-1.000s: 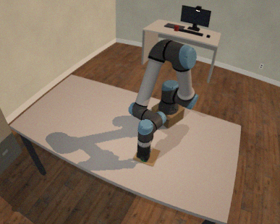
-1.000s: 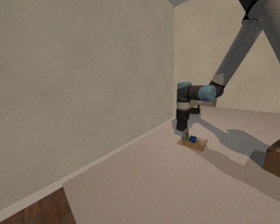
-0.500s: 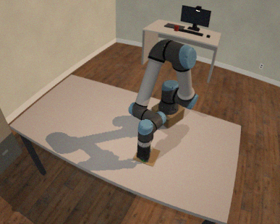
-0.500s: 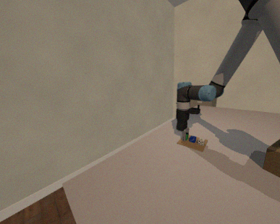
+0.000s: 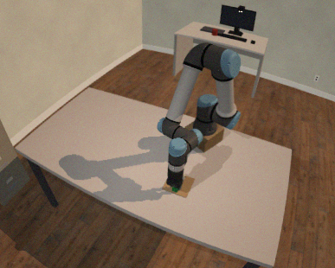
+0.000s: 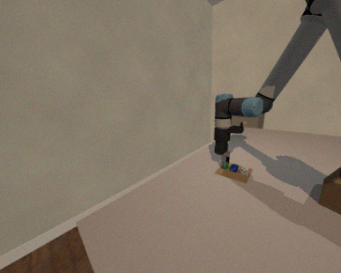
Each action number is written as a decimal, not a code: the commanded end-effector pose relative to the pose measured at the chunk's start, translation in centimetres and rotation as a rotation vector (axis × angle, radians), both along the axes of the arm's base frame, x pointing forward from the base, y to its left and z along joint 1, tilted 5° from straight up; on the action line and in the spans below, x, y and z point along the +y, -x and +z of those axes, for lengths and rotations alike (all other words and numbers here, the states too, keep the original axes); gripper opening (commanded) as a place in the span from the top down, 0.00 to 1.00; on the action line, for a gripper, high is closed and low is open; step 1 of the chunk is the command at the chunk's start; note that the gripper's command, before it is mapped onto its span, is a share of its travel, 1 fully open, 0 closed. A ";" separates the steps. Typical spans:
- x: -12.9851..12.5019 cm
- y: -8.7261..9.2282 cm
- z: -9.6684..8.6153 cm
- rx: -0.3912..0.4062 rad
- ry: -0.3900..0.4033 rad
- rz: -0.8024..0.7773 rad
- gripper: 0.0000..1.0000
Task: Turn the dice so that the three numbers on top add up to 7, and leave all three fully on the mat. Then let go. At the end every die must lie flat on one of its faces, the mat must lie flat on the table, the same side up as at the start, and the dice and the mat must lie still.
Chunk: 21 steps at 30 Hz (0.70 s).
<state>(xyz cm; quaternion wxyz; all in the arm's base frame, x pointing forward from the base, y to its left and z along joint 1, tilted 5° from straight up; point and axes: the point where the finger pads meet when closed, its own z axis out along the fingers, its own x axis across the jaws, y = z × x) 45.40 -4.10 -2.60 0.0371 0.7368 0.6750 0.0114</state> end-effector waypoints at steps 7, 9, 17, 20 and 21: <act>0.2 0.2 4.6 -0.002 0.001 0.000 0.13; 0.2 0.3 5.5 -0.002 0.001 0.000 0.13; 0.3 0.4 7.1 -0.002 0.001 0.000 0.13; 0.3 0.4 7.1 -0.002 0.001 0.000 0.13; 0.3 0.4 7.1 -0.002 0.001 0.000 0.00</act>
